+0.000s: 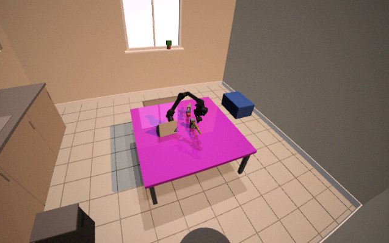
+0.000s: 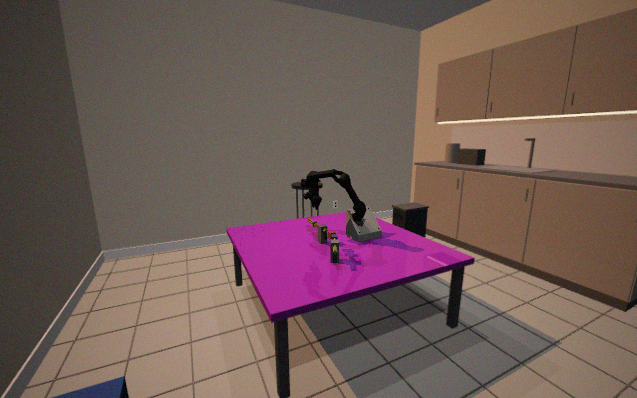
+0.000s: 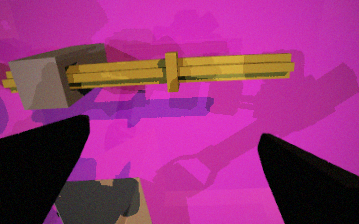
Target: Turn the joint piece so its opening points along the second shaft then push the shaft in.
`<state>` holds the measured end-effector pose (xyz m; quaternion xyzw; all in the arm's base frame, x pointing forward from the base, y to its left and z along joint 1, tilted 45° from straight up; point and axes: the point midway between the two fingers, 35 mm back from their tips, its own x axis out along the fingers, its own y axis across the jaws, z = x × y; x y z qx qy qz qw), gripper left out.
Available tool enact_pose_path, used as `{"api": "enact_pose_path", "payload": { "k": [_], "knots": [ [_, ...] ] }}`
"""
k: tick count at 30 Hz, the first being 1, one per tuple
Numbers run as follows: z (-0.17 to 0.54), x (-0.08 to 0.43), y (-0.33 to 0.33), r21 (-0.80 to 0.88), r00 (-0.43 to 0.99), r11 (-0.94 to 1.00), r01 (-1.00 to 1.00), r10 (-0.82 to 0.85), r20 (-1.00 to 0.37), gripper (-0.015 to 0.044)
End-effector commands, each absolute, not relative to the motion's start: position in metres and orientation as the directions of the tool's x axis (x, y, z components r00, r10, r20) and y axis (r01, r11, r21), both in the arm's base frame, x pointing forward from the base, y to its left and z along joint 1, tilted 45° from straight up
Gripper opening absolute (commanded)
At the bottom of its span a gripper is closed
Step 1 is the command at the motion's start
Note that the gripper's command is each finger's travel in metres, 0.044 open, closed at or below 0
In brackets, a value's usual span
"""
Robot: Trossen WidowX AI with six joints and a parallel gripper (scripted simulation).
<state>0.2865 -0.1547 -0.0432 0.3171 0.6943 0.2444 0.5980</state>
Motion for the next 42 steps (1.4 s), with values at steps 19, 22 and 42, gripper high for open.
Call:
{"api": "enact_pose_path", "payload": {
  "k": [19, 22, 42],
  "knots": [
    [0.001, 0.293, -0.071, 0.555, -0.082, 0.409, 0.724, 0.85, -0.52, 0.044],
    [0.007, 0.293, -0.059, 0.498, -0.082, 0.362, 0.788, 0.864, -0.497, 0.044],
    [0.043, 0.283, 0.007, -0.025, -0.084, 0.08, 0.996, 0.934, -0.346, 0.044]
  ]
}}
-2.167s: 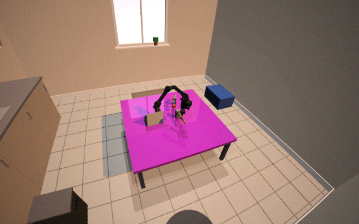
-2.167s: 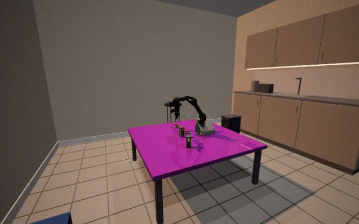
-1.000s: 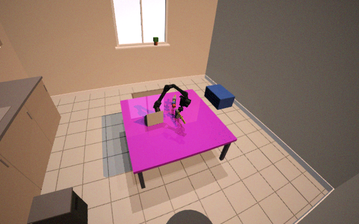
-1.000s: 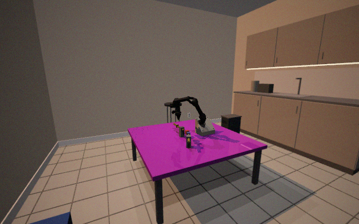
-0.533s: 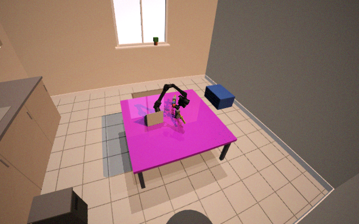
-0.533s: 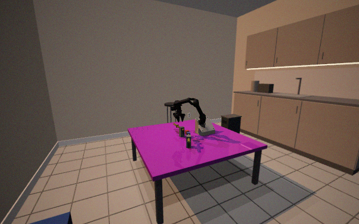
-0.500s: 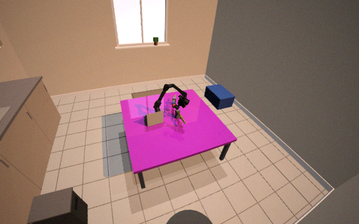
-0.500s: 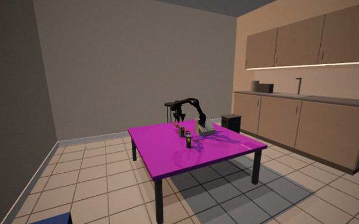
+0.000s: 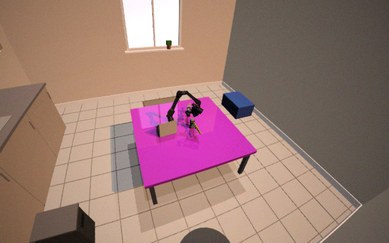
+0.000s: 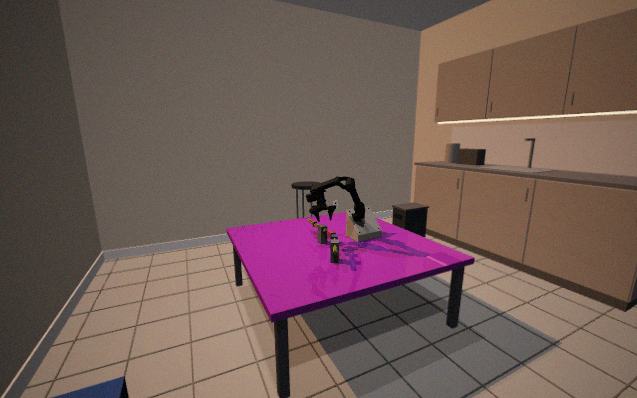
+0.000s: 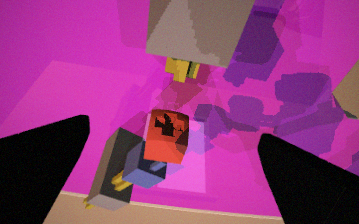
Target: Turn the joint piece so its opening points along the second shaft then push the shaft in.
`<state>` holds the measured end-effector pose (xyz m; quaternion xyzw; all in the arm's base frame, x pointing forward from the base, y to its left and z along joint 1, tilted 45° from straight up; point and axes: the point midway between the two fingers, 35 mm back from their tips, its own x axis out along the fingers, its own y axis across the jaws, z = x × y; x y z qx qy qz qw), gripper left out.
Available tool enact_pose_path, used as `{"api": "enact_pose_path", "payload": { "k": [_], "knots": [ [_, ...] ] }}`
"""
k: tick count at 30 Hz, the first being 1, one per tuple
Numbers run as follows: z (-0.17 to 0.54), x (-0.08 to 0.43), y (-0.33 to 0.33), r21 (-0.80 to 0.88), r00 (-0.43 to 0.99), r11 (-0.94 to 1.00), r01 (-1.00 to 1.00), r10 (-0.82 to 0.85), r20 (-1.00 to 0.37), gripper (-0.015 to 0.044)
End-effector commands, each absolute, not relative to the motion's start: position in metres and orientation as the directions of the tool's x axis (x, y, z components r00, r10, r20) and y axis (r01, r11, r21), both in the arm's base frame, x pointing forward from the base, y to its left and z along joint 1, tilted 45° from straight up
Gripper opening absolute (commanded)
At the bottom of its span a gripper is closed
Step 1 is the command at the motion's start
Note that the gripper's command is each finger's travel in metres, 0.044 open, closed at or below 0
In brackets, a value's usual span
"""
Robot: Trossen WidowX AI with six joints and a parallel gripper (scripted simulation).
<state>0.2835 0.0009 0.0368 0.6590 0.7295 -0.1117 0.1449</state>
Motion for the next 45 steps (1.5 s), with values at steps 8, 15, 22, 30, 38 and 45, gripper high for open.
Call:
{"api": "enact_pose_path", "payload": {
  "k": [8, 15, 22, 30, 38, 45],
  "knots": [
    [0.043, 0.283, 0.007, -0.025, -0.084, 0.08, 0.996, 0.934, -0.346, 0.044],
    [0.024, 0.288, -0.012, 0.166, -0.086, 0.163, 0.973, 0.915, -0.394, 0.044],
    [0.002, 0.292, -0.034, 0.361, -0.087, 0.269, 0.893, 0.89, -0.448, 0.044],
    [-0.024, 0.295, -0.06, 0.535, -0.085, 0.395, 0.747, 0.855, -0.512, 0.044],
    [-0.051, 0.297, -0.087, 0.656, -0.083, 0.519, 0.548, 0.814, -0.574, 0.044],
    [-0.074, 0.296, -0.113, 0.711, -0.082, 0.613, 0.346, 0.774, -0.628, 0.044]
  ]
}}
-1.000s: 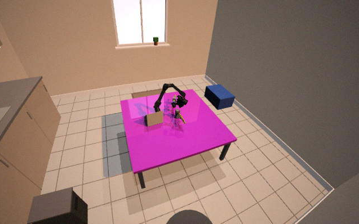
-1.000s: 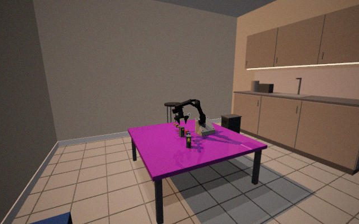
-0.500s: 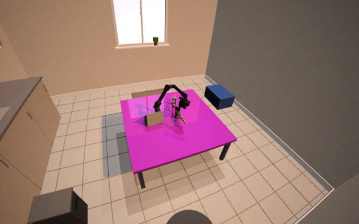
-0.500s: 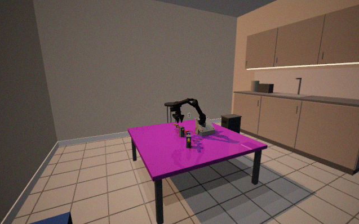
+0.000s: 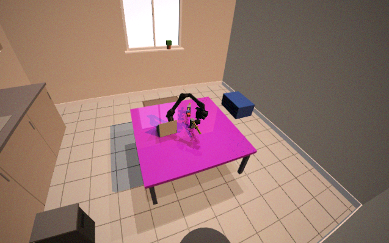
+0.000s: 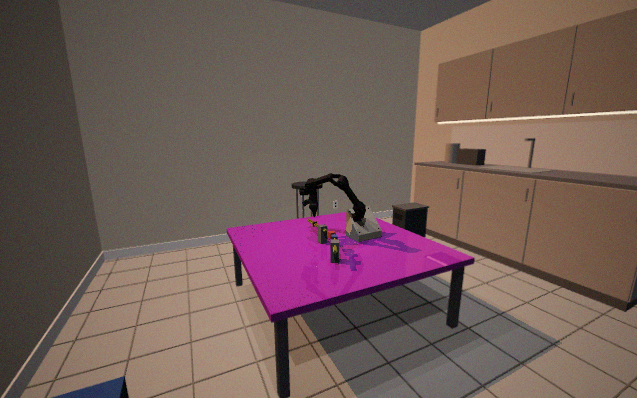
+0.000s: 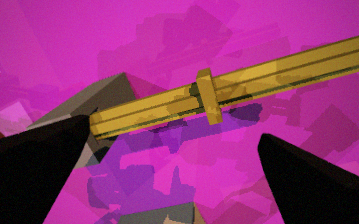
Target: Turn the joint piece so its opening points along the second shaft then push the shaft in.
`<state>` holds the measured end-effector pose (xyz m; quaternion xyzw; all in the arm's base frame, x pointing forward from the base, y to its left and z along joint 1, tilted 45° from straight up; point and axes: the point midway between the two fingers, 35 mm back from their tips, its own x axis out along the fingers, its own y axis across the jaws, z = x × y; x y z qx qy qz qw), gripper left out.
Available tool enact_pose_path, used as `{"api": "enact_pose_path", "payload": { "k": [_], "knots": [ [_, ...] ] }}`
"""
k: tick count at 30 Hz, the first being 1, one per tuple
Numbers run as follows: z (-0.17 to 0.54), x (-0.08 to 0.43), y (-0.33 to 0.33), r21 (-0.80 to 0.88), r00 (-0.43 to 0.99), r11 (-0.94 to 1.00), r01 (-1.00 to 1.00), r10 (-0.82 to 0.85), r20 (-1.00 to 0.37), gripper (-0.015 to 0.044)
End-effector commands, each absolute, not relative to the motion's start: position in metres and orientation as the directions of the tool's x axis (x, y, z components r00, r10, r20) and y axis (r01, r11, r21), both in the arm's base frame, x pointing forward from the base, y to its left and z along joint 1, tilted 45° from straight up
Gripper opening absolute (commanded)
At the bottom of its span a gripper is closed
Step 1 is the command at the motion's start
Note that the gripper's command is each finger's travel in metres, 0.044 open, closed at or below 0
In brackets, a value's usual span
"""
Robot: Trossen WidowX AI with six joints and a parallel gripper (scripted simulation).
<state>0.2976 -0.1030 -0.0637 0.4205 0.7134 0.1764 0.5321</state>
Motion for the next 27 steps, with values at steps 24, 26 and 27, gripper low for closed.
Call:
{"api": "enact_pose_path", "payload": {
  "k": [24, 26, 27],
  "knots": [
    [-0.124, 0.292, -0.151, 0.672, -0.093, 0.719, 0.179, 0.692, -0.716, 0.044],
    [-0.126, 0.292, -0.149, 0.656, -0.097, 0.713, 0.245, 0.692, -0.716, 0.044],
    [-0.127, 0.292, -0.148, 0.648, -0.099, 0.709, 0.278, 0.692, -0.715, 0.044]
  ]
}}
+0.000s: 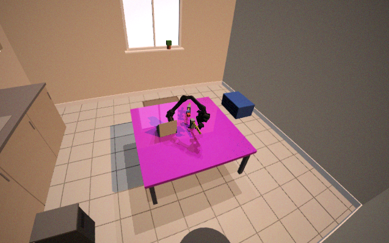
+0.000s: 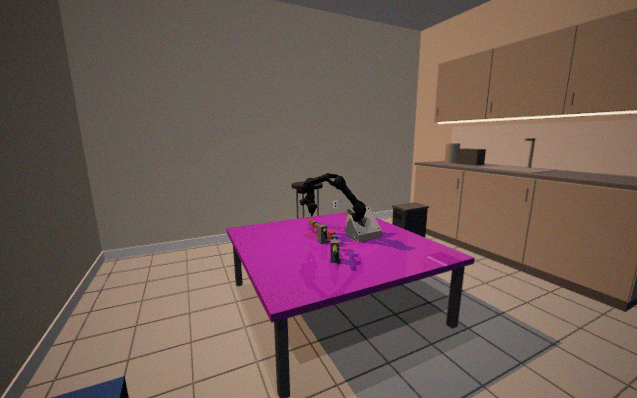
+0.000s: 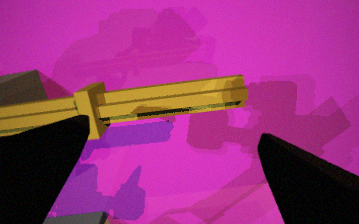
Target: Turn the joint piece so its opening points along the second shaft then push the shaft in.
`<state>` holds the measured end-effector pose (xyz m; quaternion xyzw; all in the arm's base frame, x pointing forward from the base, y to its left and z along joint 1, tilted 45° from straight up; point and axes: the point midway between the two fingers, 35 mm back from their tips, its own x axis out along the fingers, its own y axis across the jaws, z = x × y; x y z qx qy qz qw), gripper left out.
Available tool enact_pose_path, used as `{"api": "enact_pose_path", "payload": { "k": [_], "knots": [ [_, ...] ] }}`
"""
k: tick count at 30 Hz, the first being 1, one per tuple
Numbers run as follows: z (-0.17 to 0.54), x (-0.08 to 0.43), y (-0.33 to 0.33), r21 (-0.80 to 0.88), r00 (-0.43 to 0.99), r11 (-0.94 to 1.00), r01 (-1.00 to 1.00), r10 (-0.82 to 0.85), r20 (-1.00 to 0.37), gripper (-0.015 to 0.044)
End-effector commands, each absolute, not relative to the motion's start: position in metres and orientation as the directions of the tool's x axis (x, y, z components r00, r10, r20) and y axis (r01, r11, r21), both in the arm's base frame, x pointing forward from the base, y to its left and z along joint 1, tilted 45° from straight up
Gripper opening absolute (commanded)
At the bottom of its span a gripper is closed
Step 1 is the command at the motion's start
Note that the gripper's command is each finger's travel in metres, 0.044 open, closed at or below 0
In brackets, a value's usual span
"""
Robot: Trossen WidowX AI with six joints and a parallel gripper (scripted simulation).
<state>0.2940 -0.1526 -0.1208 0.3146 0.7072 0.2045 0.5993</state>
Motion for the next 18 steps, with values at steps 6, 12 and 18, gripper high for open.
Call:
{"api": "enact_pose_path", "payload": {
  "k": [6, 12, 18],
  "knots": [
    [-0.134, 0.292, -0.142, 0.577, -0.11, 0.671, 0.466, 0.691, -0.714, 0.044],
    [-0.14, 0.292, -0.136, 0.479, -0.122, 0.607, 0.634, 0.69, -0.713, 0.044],
    [-0.147, 0.292, -0.129, 0.359, -0.133, 0.52, 0.775, 0.689, -0.712, 0.044]
  ]
}}
